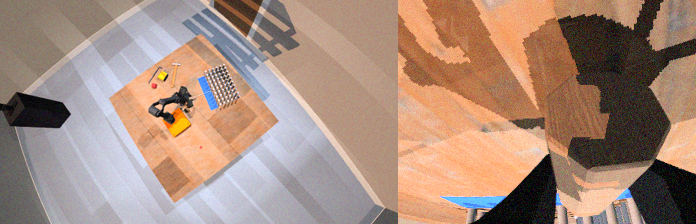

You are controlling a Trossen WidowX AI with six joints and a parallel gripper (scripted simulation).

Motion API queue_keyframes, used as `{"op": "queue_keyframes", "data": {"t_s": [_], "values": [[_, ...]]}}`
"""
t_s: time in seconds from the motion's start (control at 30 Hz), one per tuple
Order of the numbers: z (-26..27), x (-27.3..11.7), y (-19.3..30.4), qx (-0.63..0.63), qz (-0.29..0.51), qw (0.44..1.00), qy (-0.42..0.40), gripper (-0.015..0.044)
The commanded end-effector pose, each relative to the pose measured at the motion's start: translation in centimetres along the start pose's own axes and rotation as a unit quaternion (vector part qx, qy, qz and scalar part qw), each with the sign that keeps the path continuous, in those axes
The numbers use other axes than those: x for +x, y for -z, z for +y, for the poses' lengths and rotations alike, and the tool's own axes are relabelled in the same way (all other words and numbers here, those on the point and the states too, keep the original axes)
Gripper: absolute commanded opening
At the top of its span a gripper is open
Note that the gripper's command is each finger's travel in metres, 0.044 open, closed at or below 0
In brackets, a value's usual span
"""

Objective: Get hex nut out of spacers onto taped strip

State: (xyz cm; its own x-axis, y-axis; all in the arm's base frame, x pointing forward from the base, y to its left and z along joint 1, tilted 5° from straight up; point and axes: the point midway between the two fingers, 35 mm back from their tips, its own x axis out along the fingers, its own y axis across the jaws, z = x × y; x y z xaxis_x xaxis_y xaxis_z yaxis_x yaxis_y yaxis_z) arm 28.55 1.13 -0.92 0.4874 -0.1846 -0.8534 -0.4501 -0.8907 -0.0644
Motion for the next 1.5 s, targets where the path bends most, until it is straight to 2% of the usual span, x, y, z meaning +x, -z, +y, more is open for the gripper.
{"op": "queue_keyframes", "data": {"t_s": [0.0,1.17,1.47], "values": [[0.1,-0.2,-0.3,0.000,0.001,1.000,-0.003,0.0000],[-0.1,-1.8,0.5,-0.001,0.001,1.000,-0.003,0.0000],[-0.1,-3.5,-1.0,0.000,0.000,1.000,-0.003,0.0000]]}}
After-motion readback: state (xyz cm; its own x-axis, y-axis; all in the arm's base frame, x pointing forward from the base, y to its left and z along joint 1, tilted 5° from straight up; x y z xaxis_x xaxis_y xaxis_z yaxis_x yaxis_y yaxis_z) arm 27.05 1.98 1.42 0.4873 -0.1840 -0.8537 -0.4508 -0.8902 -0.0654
